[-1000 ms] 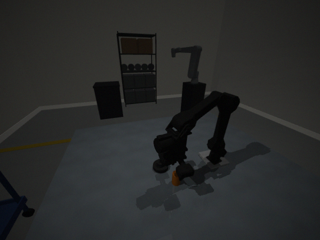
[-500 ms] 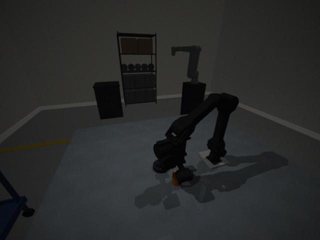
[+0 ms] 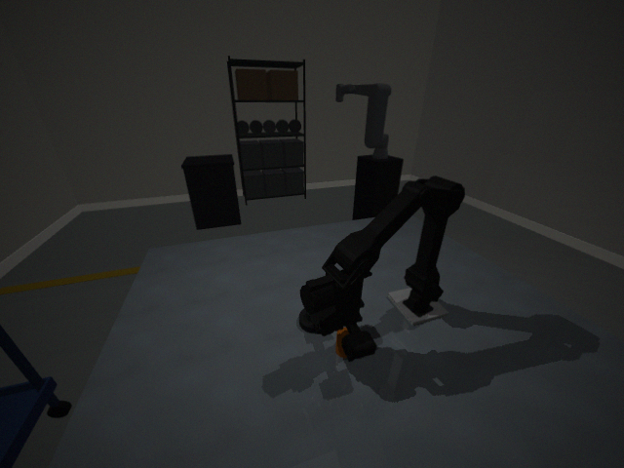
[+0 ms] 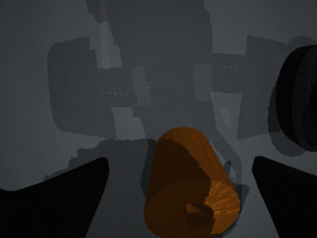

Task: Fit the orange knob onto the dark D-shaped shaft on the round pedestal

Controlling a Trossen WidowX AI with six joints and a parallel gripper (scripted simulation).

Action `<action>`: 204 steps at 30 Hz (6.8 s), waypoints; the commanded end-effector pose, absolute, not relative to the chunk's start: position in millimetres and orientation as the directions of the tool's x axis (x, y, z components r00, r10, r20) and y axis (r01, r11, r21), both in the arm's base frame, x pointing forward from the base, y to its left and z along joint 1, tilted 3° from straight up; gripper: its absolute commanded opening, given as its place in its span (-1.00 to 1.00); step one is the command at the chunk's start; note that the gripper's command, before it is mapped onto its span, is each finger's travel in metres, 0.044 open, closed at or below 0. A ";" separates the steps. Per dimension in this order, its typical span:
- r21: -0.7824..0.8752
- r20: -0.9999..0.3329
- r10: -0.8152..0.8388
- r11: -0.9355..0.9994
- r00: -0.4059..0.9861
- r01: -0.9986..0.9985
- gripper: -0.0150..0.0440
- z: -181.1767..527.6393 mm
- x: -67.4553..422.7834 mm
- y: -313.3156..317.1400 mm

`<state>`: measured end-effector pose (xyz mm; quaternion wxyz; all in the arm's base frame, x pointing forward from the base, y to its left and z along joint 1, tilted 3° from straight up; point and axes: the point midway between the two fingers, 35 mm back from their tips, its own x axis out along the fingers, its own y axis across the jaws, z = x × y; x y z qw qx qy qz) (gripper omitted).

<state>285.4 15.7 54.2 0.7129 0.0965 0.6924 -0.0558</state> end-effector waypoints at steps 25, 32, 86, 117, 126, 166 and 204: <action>0.055 -0.998 0.051 0.974 0.024 0.220 -0.18 38.1 282.1 15.9; 0.055 -0.998 0.051 0.974 0.025 0.219 -0.49 71.0 287.7 12.5; 0.045 -0.999 0.041 0.974 0.026 0.220 -0.49 134.8 299.3 -78.8; 0.043 -0.999 0.038 0.974 0.026 0.224 -0.49 97.7 302.2 -108.7; 0.043 -0.999 0.038 0.974 0.026 0.224 -0.49 93.9 301.2 -108.3; 0.039 -0.999 0.038 0.999 0.026 0.017 -0.49 93.6 303.8 -108.9; 0.033 -0.999 0.038 0.981 0.026 -0.191 -0.49 96.1 304.4 -109.0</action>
